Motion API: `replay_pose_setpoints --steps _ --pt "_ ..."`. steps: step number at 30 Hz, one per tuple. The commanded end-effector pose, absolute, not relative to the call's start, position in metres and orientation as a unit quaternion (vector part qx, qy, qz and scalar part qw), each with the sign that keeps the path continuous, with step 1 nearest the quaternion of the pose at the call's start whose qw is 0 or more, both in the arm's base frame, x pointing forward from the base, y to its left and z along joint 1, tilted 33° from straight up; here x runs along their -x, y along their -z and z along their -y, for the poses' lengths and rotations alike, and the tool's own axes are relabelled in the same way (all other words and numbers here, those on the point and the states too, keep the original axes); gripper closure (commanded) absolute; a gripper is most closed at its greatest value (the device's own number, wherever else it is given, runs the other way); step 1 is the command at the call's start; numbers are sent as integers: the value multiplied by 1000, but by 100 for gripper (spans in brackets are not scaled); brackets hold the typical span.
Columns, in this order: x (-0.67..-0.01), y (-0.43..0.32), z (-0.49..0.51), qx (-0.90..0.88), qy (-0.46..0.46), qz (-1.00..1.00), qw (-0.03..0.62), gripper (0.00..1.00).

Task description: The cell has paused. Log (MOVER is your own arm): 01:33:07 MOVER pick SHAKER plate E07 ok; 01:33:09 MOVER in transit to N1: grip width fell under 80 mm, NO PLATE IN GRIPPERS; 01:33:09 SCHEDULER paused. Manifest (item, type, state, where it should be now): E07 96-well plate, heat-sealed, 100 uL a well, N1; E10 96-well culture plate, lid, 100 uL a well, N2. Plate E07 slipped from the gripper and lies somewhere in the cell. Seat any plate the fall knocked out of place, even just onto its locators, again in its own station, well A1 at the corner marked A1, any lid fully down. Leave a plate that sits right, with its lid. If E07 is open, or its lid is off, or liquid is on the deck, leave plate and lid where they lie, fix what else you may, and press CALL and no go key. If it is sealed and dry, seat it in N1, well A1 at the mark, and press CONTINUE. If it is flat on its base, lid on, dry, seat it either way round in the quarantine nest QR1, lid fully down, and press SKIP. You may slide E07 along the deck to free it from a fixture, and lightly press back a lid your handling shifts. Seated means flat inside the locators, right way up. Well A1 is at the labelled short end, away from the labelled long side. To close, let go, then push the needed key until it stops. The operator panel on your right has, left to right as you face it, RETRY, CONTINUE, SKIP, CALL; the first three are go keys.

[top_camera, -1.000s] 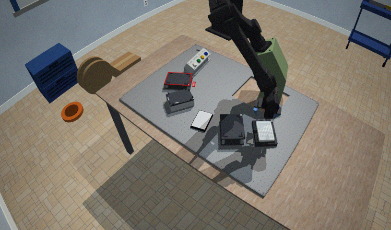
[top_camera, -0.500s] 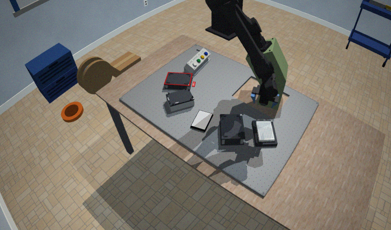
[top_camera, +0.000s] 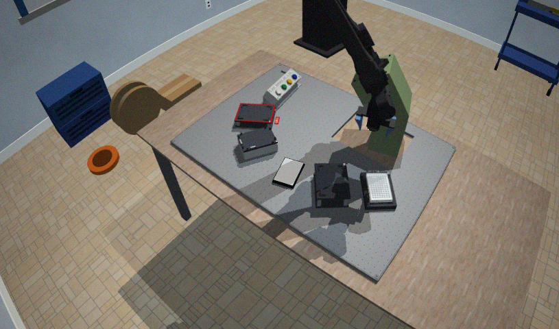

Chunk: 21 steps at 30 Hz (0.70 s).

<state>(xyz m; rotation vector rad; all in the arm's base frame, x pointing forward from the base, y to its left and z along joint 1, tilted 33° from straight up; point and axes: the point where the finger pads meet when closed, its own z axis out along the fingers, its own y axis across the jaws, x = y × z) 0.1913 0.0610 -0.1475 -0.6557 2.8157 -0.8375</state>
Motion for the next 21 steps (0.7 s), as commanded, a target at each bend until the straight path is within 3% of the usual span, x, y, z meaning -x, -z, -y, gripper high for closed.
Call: replay_pose_setpoints --steps 1,21 --pt "-183 132 -63 213 274 -935 74 0" --pt "-241 78 -21 207 275 -935 80 0"
